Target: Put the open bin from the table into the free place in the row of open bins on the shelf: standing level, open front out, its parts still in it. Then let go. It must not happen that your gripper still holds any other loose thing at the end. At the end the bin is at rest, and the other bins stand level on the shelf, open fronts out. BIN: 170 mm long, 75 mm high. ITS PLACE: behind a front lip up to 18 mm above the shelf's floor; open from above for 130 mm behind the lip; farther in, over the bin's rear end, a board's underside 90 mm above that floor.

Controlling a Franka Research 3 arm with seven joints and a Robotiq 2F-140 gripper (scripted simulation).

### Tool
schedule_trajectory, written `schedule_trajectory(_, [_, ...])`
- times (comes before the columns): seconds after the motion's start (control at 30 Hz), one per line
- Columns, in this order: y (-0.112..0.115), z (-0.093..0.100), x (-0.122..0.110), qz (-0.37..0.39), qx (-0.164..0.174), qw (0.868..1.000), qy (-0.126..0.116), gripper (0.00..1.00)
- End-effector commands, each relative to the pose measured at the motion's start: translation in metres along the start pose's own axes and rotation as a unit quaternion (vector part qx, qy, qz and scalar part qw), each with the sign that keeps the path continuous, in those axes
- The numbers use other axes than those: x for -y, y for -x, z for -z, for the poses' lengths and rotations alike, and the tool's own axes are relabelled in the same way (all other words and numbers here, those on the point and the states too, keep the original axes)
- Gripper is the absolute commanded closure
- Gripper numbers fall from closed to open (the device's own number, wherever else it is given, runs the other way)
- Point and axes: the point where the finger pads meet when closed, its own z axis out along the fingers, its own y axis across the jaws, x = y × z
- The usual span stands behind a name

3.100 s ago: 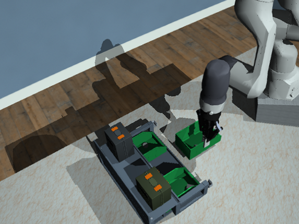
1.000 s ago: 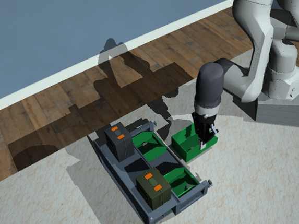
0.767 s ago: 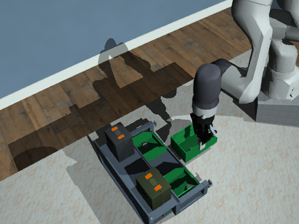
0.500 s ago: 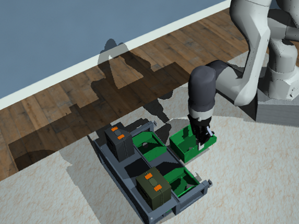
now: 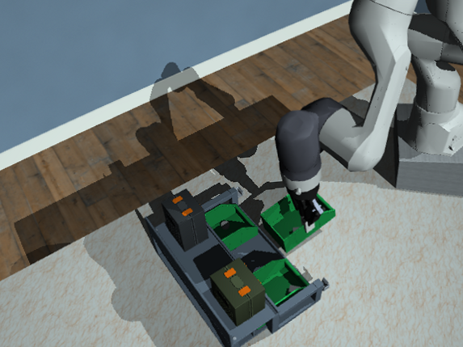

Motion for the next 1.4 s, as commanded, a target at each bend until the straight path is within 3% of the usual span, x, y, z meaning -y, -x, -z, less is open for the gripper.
schedule_trajectory(0.0, [-0.0076, -0.001, 0.0, 0.008, -0.027, 1.0, 0.001, 1.0])
schedule_trajectory(0.43, [-0.0063, 0.0006, 0.0001, 0.008, -0.043, 0.999, 0.001, 1.0])
schedule_trajectory(1.37, [-0.0062, 0.0007, 0.0001, 0.008, -0.043, 0.999, 0.001, 1.0])
